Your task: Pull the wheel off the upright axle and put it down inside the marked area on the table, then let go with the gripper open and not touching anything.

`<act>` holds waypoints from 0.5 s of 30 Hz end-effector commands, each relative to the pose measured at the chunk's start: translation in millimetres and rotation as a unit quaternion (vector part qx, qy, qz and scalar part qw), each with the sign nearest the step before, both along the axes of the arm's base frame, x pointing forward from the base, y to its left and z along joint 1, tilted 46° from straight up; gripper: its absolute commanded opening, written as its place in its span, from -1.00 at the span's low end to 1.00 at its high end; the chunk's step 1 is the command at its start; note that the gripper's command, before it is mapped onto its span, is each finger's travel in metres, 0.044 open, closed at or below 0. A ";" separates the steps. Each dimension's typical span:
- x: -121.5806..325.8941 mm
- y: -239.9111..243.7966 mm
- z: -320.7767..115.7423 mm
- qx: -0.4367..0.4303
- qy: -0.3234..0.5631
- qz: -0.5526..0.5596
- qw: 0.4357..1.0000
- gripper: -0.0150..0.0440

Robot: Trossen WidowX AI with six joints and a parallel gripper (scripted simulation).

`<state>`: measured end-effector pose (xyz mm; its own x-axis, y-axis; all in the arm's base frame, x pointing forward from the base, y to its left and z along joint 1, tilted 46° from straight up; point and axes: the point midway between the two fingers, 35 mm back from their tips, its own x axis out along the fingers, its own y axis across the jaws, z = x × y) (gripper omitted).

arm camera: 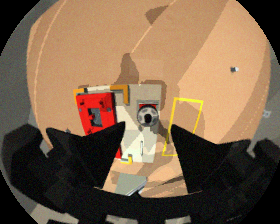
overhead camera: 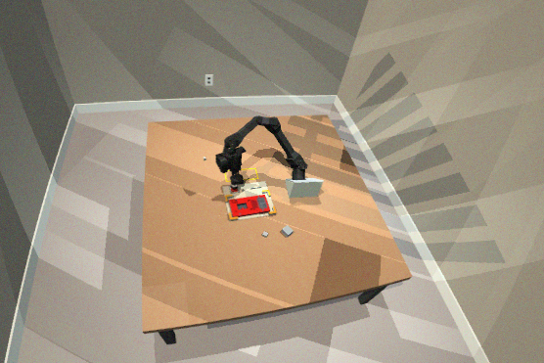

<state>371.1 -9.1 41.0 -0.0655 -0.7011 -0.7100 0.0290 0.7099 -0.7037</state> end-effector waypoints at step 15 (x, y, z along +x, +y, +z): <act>-8.9 -38.5 -34.9 -0.003 0.005 -0.008 1.000 0.12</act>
<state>362.4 -47.1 5.6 -0.0809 -0.7044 -0.7052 0.0295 0.7055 -0.7081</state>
